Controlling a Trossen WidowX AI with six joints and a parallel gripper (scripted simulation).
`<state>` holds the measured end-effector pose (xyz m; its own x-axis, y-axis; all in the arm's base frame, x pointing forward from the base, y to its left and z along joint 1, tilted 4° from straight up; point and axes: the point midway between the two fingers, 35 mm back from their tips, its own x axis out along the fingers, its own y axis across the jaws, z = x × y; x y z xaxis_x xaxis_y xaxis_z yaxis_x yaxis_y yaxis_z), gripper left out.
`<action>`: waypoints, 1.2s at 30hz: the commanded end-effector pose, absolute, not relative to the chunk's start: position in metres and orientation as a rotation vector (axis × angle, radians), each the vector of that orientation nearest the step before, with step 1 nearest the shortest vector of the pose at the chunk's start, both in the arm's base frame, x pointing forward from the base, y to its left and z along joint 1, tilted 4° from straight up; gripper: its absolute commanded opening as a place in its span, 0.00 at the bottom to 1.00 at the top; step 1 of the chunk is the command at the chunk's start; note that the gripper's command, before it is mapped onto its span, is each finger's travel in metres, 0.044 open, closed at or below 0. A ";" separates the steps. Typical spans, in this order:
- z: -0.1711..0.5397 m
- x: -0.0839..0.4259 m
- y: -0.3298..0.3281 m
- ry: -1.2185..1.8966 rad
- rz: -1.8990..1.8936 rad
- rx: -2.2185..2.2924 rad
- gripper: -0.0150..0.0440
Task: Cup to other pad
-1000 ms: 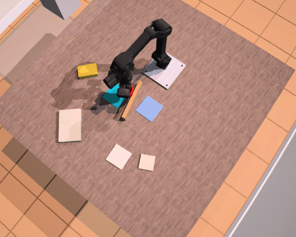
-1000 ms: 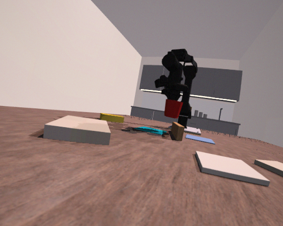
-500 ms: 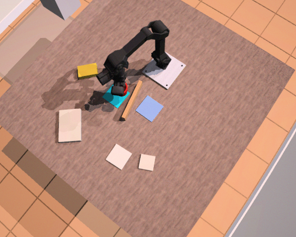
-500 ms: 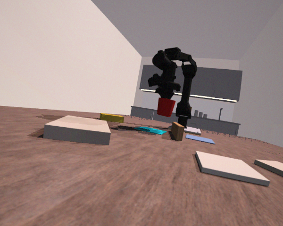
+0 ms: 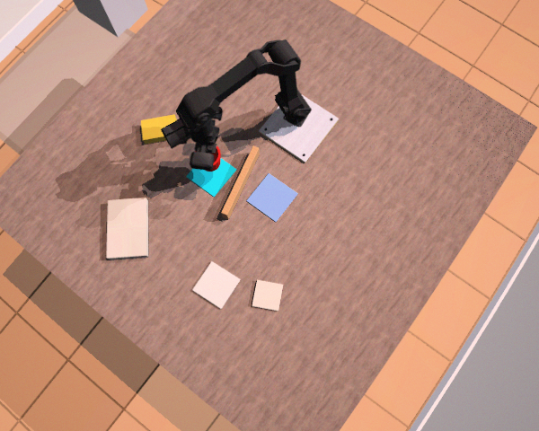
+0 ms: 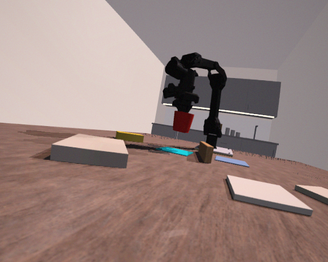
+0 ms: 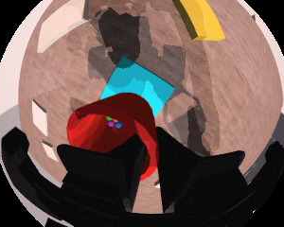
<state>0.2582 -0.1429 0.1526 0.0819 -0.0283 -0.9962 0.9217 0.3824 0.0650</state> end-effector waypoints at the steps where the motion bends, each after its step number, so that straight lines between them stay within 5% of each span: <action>1: 0.155 0.261 -0.147 1.279 -0.876 0.921 0.25; 36: 0.114 0.265 -0.150 1.279 -0.876 0.921 0.25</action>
<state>0.2652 -0.1512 0.1185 0.0906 -0.0332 -0.9953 0.9210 0.3831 0.0711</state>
